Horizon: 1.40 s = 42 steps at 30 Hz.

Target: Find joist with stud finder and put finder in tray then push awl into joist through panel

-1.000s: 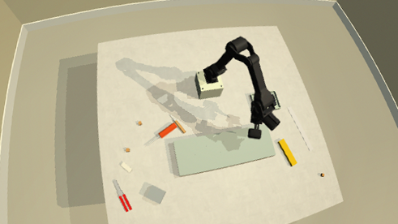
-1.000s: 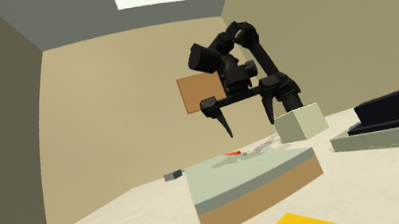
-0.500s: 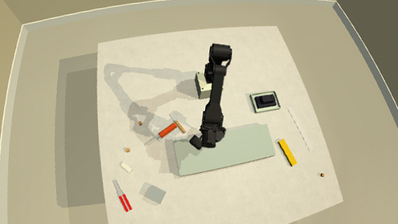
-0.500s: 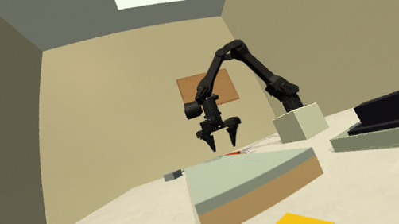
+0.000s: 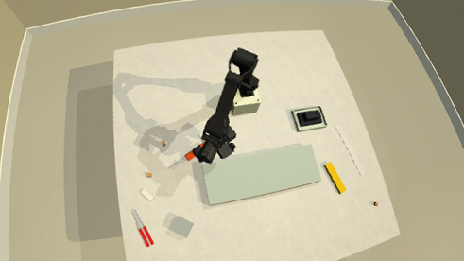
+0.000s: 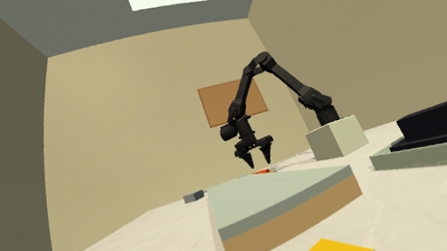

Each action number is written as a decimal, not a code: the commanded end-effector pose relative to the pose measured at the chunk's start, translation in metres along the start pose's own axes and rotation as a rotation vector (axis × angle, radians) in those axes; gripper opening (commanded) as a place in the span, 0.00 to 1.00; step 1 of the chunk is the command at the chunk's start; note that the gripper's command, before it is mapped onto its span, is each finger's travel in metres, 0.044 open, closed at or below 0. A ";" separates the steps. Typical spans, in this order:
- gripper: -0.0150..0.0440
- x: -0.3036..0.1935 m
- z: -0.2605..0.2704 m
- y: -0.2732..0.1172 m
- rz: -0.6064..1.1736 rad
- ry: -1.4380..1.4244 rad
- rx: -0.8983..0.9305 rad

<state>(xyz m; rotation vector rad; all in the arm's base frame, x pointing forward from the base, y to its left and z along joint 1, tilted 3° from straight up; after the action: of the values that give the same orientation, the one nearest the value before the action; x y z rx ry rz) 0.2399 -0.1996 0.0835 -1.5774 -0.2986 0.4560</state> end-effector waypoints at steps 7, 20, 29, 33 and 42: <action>1.00 0.001 0.000 0.008 0.006 -0.001 0.001; 1.00 0.003 0.000 0.029 0.007 -0.001 0.001; 1.00 0.004 0.000 0.043 0.007 -0.001 0.001; 1.00 0.004 0.001 0.049 0.007 -0.001 0.001; 0.69 0.004 0.001 0.050 0.007 -0.001 0.001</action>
<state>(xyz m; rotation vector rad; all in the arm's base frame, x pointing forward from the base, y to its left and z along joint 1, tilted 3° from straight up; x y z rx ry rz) 0.2387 -0.2000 0.0335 -1.5742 -0.2942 0.4561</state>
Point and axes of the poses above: the point midway between the two fingers, 35 mm back from their tips, its own y axis out along the fingers, its own z axis across the jaws, x = y × z, the point moved 10 cm from there along -y, back along the fingers, and after that the axes turned 2 degrees about -y, right-handed, at the moved point
